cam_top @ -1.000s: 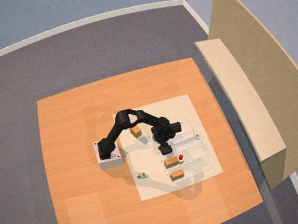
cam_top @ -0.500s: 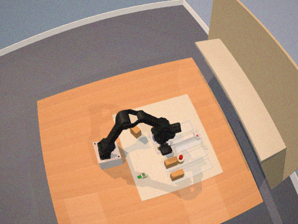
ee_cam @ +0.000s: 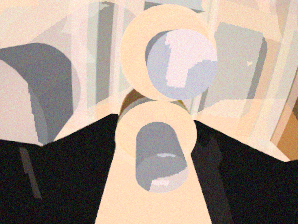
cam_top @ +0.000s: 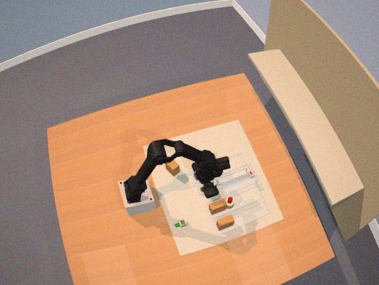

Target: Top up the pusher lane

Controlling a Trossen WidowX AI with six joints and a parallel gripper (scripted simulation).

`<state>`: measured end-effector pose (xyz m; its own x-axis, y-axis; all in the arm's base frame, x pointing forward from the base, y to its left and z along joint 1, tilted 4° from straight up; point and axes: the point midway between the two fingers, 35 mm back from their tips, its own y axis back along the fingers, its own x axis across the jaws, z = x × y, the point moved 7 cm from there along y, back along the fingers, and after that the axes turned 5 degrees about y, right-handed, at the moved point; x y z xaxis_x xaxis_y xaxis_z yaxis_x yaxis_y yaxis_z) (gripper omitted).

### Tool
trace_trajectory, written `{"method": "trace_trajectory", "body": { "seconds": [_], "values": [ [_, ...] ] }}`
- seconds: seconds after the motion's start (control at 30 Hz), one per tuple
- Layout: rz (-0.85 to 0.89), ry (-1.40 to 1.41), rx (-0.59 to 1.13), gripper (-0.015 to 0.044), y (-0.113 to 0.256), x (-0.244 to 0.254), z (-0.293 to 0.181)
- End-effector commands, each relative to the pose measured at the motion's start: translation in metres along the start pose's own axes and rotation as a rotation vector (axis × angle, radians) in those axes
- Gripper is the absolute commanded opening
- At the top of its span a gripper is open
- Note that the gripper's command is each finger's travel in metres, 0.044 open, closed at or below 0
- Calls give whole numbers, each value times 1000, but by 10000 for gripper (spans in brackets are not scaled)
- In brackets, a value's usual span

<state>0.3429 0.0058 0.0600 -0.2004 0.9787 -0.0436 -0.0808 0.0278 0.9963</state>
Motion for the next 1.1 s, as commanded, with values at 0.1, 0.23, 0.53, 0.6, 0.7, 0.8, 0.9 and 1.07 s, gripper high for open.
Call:
{"method": "trace_trajectory", "body": {
  "seconds": [0.1,0.23,0.53,0.6,0.7,0.8,0.9,1.07],
  "values": [
    [-1,-3,-18,0,0,0,2],
    [-1,-3,-18,0,0,0,1],
    [-1,-3,-18,0,0,0,0],
    [-1,-3,-18,0,0,0,-1],
    [-1,-3,-18,0,0,0,-1],
    [-1,-3,-18,0,0,0,-2],
    [-1,-3,-18,0,0,0,-2],
    [-1,-3,-18,0,0,0,-3]
  ]
}}
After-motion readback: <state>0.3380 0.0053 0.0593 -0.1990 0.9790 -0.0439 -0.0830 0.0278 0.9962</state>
